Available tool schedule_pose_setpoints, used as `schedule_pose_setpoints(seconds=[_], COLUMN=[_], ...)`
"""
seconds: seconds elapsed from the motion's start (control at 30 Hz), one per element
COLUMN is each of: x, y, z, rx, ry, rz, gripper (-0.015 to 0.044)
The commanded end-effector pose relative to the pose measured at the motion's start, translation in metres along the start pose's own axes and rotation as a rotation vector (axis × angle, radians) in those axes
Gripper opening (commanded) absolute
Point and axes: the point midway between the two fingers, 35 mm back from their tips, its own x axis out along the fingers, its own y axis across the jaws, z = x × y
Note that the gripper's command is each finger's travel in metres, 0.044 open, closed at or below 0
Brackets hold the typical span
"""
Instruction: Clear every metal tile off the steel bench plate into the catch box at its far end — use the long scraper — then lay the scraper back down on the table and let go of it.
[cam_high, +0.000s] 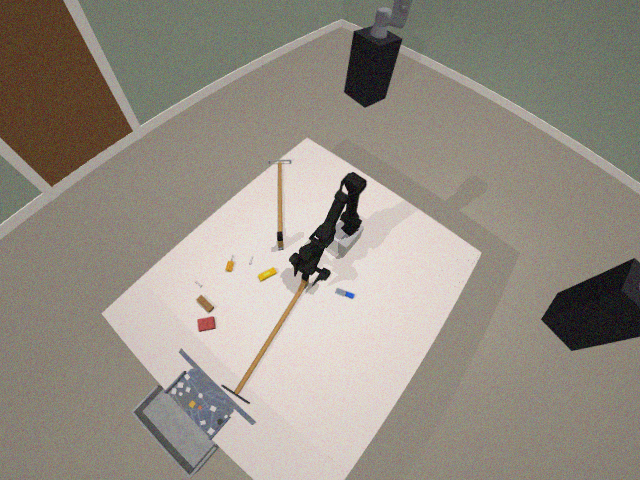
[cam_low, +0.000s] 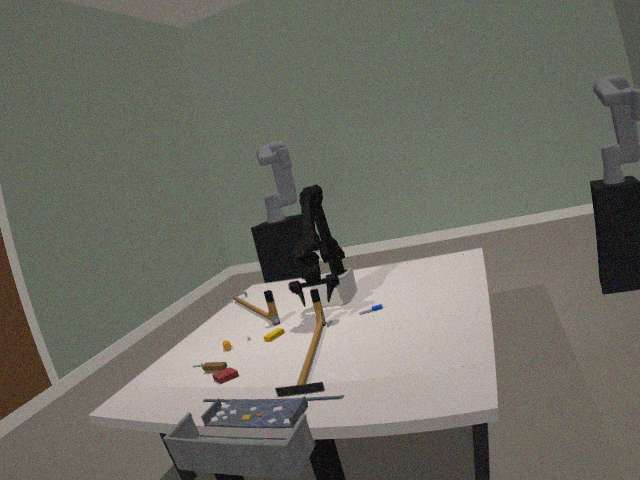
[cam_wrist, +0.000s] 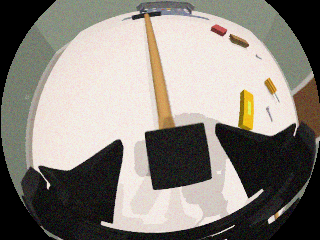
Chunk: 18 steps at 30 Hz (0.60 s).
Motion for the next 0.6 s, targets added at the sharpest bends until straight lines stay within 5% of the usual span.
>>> schedule_pose_setpoints(seconds=[0.0,0.07,0.5,0.57], x=[0.007,0.0086,0.0042,0.0042], y=[-0.0005,-0.0004,0.0003,0.0003], z=[0.0005,0.0002,-0.0008,-0.0008], rx=[0.005,0.005,0.0,0.0], ry=[-0.003,-0.003,0.0,0.0], rz=[-0.005,-0.005,0.0,0.0], gripper=[0.044,0.044,0.0099,0.0085])
